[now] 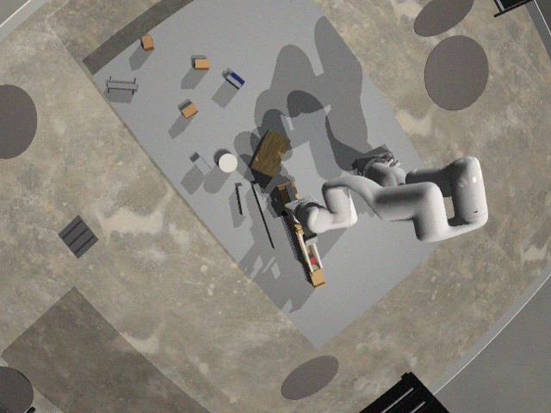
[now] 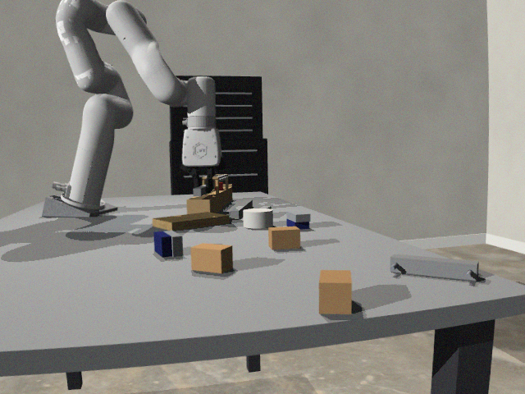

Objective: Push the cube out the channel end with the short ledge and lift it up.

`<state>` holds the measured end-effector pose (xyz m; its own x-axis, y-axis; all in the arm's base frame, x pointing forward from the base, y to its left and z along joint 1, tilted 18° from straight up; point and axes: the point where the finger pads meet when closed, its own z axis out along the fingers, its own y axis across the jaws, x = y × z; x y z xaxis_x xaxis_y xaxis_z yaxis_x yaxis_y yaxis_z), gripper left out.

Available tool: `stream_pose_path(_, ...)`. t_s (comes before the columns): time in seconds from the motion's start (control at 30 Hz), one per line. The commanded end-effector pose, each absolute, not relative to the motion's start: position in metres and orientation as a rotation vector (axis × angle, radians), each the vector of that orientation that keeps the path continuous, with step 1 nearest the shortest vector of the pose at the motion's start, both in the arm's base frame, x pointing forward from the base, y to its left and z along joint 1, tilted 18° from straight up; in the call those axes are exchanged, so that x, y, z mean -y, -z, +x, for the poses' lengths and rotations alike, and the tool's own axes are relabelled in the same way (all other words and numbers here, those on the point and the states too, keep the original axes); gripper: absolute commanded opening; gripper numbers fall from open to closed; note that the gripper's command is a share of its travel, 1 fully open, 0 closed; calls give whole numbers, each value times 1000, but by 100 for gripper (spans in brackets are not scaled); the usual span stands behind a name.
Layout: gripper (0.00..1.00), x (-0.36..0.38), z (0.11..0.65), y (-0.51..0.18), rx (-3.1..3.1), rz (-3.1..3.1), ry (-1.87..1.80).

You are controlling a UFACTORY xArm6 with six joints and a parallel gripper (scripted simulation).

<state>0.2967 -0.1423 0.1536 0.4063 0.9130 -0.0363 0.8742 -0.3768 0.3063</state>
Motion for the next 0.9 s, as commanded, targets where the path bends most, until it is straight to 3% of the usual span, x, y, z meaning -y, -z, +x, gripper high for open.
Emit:
stream_pose_path(0.0, 0, 144, 300, -149, -1559, 2386, -203)
stream_pose_path(0.87, 0, 138, 303, -148, -1559, 2386, -203)
